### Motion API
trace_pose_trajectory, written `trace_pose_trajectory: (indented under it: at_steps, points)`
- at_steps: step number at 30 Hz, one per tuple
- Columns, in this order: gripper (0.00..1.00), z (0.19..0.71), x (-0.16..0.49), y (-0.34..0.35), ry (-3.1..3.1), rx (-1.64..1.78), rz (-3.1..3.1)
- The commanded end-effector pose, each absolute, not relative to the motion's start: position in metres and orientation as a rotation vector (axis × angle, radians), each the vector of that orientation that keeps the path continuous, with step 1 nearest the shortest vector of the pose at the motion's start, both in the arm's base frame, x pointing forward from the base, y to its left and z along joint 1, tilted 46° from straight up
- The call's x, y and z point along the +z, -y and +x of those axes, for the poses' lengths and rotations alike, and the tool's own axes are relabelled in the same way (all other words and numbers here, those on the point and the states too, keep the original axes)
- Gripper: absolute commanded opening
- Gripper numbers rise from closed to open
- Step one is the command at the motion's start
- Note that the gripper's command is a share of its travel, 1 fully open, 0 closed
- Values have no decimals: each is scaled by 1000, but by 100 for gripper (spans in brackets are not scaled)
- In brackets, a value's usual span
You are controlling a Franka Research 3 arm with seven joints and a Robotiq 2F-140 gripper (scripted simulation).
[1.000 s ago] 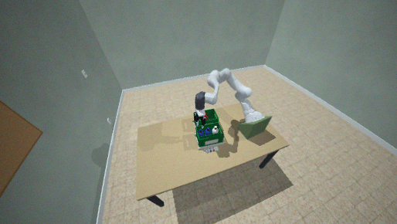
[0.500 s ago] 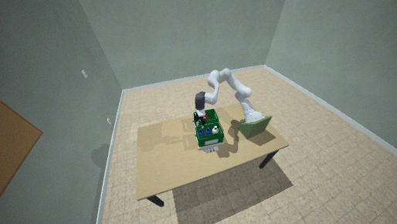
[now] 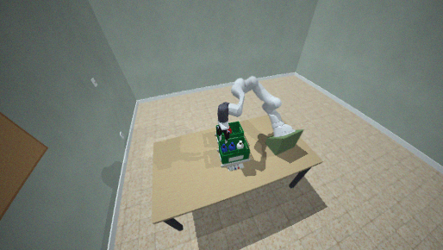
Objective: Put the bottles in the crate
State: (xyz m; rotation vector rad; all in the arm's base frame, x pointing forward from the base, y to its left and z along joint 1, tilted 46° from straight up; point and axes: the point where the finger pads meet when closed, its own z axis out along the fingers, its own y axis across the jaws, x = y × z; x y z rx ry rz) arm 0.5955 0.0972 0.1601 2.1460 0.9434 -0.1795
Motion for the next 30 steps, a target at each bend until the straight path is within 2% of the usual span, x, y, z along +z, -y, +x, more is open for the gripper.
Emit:
trace_pose_trajectory:
  at_steps: [1, 21, 30]
  points:
    - [38, 595, 160, -99, -948, -183, 2147]
    - [38, 595, 160, -99, -948, -183, 2147]
    - [38, 570, 187, -67, -948, -183, 2147]
